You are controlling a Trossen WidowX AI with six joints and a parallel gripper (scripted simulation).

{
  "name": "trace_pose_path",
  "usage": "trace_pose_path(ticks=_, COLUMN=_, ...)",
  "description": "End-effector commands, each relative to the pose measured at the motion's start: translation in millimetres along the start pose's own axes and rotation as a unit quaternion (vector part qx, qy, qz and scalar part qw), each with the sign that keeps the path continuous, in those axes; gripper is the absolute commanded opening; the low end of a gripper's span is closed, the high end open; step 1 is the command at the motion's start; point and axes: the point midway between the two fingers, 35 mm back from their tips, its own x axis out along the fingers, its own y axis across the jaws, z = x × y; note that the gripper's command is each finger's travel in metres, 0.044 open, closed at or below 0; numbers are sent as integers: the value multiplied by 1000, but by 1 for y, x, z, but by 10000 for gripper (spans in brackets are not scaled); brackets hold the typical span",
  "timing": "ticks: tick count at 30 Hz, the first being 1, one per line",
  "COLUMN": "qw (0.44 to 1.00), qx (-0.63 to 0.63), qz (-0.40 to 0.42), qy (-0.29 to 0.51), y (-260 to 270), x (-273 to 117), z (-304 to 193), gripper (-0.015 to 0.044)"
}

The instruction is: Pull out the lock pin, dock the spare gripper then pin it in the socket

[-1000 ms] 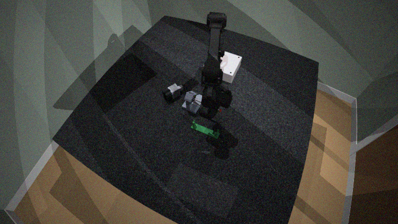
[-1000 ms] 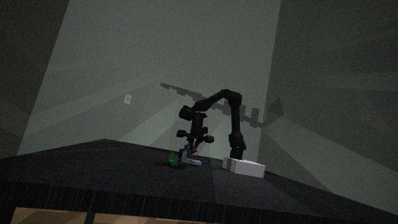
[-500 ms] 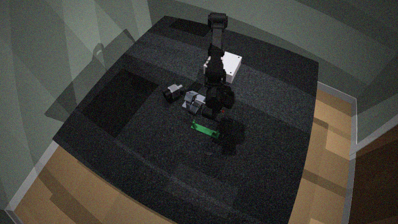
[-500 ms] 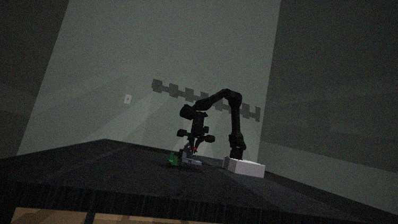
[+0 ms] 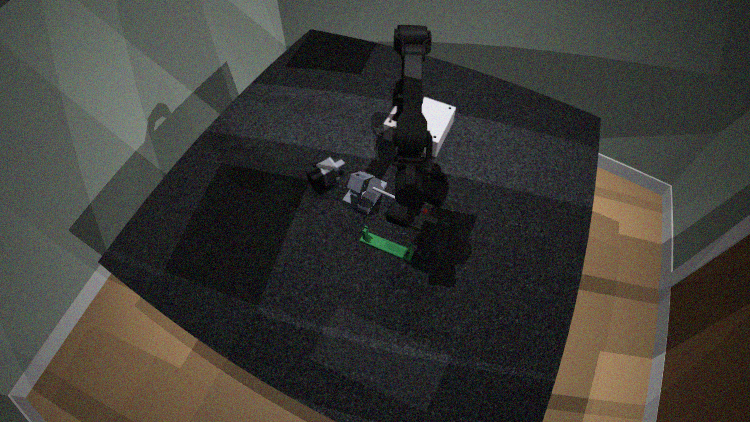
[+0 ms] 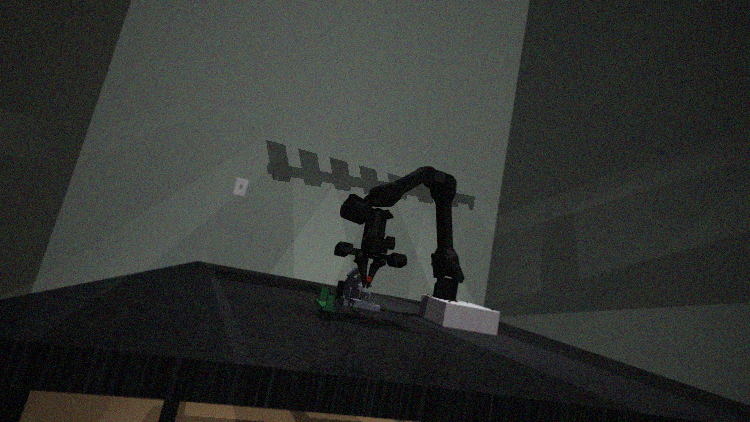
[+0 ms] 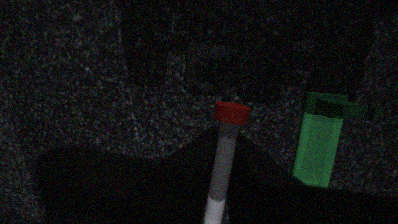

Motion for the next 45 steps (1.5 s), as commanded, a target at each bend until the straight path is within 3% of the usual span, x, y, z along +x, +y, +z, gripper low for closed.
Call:
trace_pose_path(ticks=1, qw=1000, qx=3, qz=0, qy=2, y=-1, x=-1, z=2, gripper=0)
trace_pose_path(ticks=16, qw=1000, qx=1, qz=7, qy=3, y=2, x=-24, z=6, gripper=0)
trace_pose_path(ticks=23, qw=1000, qx=1, qz=9, qy=4, y=1, x=-17, z=4, gripper=0)
trace_pose_path(ticks=45, qw=1000, qx=-16, qz=9, qy=3, y=-52, x=-20, z=44, gripper=0)
